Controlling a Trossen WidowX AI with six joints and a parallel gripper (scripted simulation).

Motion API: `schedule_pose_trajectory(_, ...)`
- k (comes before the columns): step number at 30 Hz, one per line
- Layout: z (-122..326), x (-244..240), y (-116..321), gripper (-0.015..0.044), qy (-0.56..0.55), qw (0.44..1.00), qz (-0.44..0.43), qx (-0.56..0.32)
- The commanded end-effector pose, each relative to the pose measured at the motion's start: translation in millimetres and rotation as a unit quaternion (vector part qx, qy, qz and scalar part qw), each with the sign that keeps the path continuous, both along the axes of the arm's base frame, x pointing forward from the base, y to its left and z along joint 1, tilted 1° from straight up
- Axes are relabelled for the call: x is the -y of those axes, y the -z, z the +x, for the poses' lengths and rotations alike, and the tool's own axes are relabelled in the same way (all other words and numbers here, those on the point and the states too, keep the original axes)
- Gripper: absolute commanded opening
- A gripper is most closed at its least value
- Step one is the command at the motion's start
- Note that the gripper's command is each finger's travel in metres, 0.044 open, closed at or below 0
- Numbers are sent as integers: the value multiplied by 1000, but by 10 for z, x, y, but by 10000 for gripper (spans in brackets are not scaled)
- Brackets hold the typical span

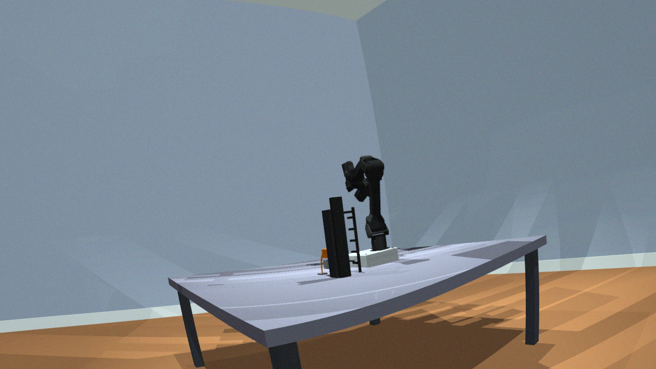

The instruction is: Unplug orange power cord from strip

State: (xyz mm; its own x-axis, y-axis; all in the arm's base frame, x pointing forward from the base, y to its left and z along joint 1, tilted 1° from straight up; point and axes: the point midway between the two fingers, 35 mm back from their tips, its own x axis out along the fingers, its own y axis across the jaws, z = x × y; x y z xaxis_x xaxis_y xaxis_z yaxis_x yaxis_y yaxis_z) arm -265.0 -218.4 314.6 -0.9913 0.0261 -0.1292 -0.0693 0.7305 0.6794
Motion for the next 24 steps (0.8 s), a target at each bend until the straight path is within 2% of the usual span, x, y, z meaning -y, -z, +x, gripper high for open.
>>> schedule_pose_trajectory(1, 13, 24, 7, 374, -5, 1000, 3, 1)
schedule_pose_trajectory(4, 227, 343, 108, 295, -78, 996, 48, 19)
schedule_pose_trajectory(9, 828, 931, 344, 164, -234, 960, 148, 44)
schedule_pose_trajectory(16, 1892, 1430, 704, 160, -437, 852, 284, 49)
schedule_pose_trajectory(24, 3261, 1448, 1098, 160, -628, 664, 406, 17)
